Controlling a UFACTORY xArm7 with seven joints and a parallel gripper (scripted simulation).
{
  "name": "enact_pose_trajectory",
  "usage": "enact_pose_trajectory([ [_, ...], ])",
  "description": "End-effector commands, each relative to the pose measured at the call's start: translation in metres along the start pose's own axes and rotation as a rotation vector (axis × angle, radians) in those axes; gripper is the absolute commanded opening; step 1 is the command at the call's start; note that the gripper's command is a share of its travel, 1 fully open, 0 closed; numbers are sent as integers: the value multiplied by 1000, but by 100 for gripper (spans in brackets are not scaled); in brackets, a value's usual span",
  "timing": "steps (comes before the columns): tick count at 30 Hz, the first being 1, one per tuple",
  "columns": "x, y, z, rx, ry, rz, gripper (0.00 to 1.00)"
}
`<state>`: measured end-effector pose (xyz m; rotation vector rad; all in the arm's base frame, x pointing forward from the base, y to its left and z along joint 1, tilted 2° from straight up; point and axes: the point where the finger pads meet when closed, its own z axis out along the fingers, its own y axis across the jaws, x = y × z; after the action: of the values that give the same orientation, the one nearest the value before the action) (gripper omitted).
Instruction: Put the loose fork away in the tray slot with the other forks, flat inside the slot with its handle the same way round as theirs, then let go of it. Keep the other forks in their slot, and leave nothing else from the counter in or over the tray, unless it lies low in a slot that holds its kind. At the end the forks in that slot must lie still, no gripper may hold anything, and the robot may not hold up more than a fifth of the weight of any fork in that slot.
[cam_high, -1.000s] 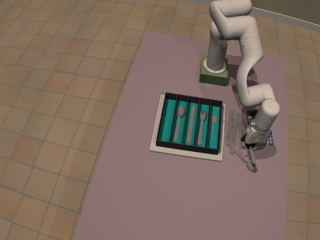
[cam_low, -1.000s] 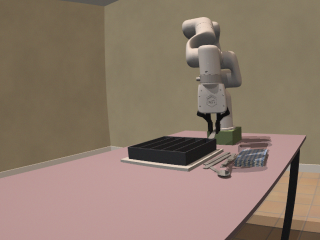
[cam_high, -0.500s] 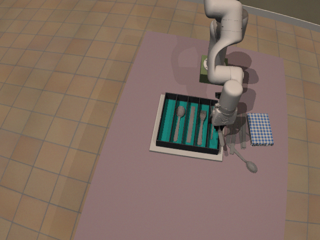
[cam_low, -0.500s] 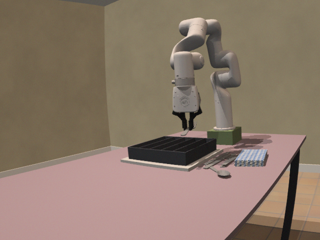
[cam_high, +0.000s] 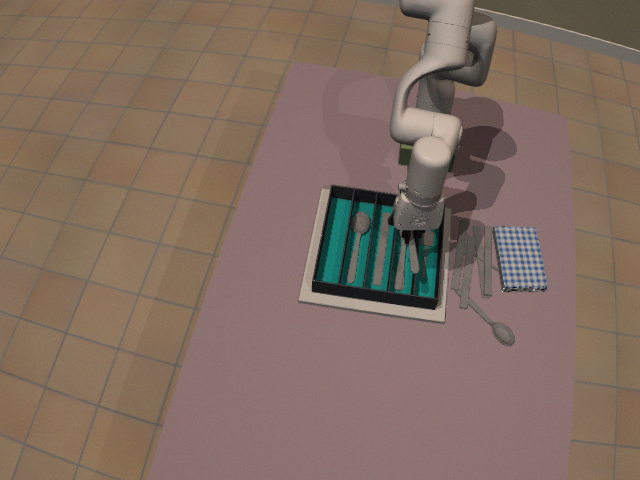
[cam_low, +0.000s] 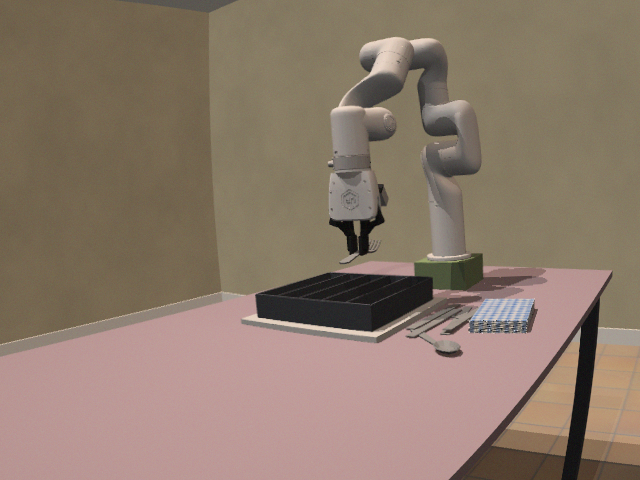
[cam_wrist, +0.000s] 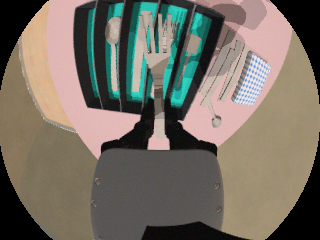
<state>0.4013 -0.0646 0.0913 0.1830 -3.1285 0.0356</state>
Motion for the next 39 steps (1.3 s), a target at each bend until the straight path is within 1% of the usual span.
enact_pose_trajectory([
  [1,0,-1,-2,4,-4,184,5],
  [5,0,-2,-2,5,-11,207,5],
  [9,-1,-3,-2,14,-69,209,5],
  [11,-1,-3,-2,18,-86,210,5],
  [39,-1,-3,0,16,-87,209,5],
])
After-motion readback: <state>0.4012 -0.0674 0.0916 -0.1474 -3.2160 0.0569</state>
